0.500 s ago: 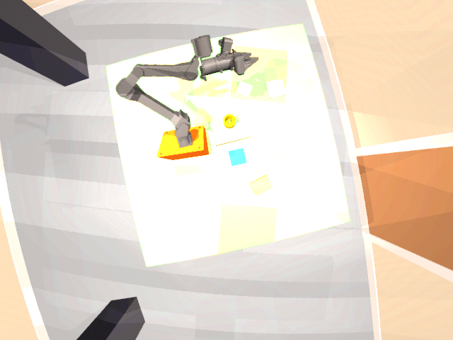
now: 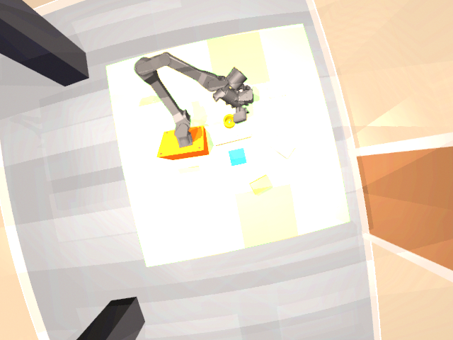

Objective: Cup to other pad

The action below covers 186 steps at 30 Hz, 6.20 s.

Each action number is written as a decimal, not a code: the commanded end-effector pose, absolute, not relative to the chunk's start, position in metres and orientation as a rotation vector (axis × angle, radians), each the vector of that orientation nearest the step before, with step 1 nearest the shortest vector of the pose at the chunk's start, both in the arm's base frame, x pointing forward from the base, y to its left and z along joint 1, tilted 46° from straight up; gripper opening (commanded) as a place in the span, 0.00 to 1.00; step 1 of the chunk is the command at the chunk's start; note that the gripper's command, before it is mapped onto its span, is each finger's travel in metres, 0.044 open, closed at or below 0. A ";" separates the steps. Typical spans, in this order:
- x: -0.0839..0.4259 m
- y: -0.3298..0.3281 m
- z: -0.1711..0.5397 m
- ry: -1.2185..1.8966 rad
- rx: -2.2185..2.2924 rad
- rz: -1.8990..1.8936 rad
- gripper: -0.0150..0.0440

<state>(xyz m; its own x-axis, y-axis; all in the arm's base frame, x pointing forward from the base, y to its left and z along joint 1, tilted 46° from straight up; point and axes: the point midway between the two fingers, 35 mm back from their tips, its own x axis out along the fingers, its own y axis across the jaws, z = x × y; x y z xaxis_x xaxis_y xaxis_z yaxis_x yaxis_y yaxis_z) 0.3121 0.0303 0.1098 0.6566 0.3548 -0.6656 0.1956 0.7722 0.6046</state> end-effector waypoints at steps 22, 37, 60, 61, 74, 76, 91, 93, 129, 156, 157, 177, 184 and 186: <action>0.222 0.080 0.022 1.639 1.474 -0.221 0.54; 0.227 0.097 0.004 1.638 1.472 -0.223 0.54; 0.228 0.122 -0.016 1.641 1.479 -0.217 0.54; 0.228 0.122 -0.016 1.641 1.479 -0.217 0.54; 0.230 0.122 -0.013 1.638 1.477 -0.203 0.40; 0.230 0.122 -0.013 1.638 1.477 -0.203 0.38; 0.231 0.117 -0.010 1.637 1.476 -0.206 0.25; 0.231 0.114 -0.007 1.637 1.475 -0.208 0.25; 0.217 0.077 0.016 1.644 1.475 -0.232 0.25; 0.218 0.049 -0.011 1.639 1.473 -0.226 0.25; 0.218 0.048 -0.013 1.639 1.473 -0.226 0.25; 0.217 0.024 -0.036 1.637 1.471 -0.225 0.25; 0.217 0.016 -0.044 1.636 1.471 -0.226 0.25; 0.217 0.014 -0.046 1.636 1.471 -0.226 0.25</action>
<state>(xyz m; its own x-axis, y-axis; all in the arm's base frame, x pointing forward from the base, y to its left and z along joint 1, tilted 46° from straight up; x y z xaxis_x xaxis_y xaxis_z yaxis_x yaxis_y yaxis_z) 0.2136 0.0199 -0.0428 0.1025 0.7111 -0.6956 0.8734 0.2704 0.4051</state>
